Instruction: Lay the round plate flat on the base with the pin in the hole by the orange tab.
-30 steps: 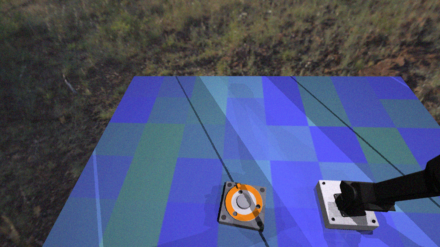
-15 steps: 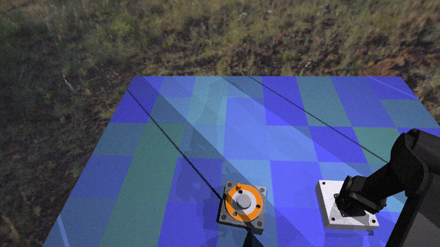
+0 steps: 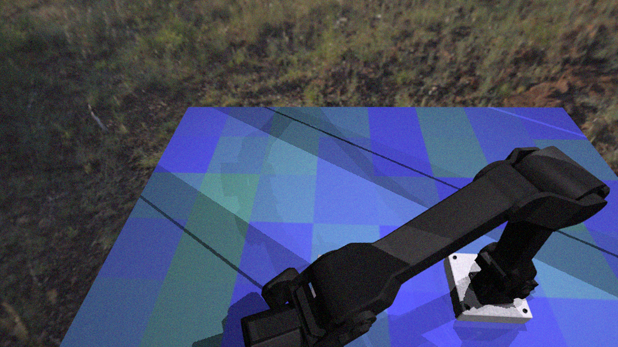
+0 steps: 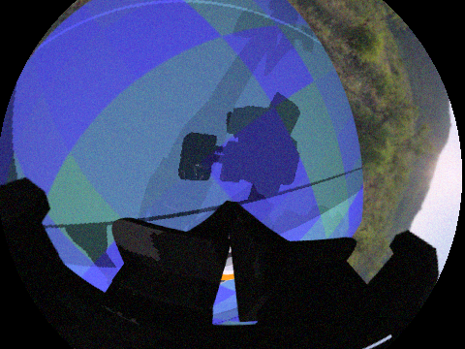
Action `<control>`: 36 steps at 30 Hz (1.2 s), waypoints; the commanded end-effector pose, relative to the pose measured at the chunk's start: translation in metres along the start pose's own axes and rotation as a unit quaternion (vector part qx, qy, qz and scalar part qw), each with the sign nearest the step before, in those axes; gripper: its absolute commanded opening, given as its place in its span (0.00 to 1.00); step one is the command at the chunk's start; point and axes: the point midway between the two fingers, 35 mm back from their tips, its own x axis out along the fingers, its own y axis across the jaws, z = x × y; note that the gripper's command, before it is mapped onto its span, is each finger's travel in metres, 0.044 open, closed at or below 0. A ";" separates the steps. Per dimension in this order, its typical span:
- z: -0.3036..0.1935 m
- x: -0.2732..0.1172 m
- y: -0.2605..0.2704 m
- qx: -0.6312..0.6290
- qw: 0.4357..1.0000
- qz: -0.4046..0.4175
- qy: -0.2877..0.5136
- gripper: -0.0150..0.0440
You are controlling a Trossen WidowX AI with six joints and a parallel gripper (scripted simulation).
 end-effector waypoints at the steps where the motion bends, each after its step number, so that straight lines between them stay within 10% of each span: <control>1: -0.042 0.006 -0.047 0.129 0.991 0.021 0.039 0.25; 12: -0.131 0.011 -0.105 0.361 0.923 0.081 0.102 0.25; 36: -0.143 0.057 -0.094 0.365 0.922 0.082 0.103 0.25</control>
